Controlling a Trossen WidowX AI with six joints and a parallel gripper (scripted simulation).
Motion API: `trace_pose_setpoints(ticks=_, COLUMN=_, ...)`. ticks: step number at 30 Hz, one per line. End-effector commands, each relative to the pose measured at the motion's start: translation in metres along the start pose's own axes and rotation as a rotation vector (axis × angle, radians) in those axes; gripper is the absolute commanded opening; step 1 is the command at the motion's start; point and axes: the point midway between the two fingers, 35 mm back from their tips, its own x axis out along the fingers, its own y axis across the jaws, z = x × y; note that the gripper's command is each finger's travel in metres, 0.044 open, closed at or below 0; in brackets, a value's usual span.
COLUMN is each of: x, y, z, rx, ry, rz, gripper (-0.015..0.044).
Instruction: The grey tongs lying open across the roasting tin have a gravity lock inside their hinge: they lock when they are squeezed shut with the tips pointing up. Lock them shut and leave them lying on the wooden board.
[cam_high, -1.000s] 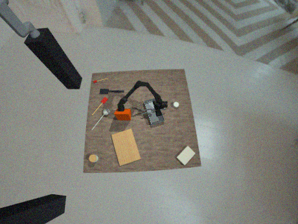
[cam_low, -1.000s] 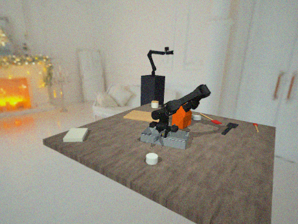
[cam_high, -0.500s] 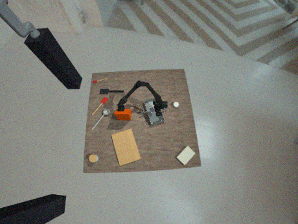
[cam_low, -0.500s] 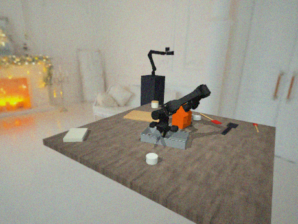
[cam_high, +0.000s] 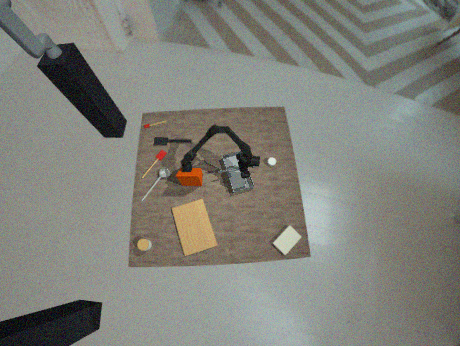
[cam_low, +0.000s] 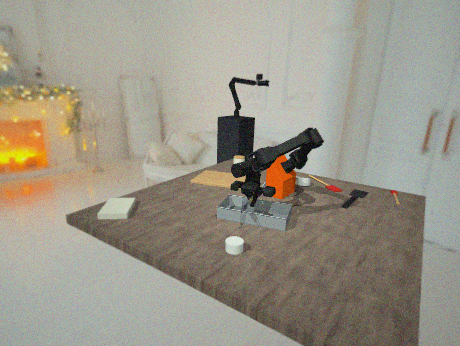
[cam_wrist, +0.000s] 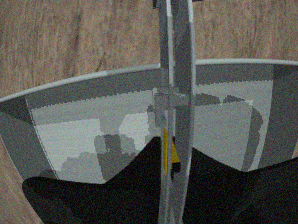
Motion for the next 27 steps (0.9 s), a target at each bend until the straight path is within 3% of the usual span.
trace_pose_setpoints(ticks=1, x=-0.070, y=-0.003, z=0.002, rx=-0.002, ry=-0.023, rz=-0.012, gripper=-0.0150)
trace_pose_setpoints(ticks=5, x=-0.096, y=-0.001, z=-0.002, rx=-0.001, ry=-0.023, rz=-0.007, gripper=-0.0150)
trace_pose_setpoints(ticks=18, x=-0.092, y=-0.001, z=-0.003, rx=0.003, ry=-0.021, rz=0.001, gripper=-0.0150)
trace_pose_setpoints(ticks=27, x=-0.098, y=-0.050, z=-0.018, rx=-0.142, ry=-0.021, rz=-0.022, gripper=-0.0150)
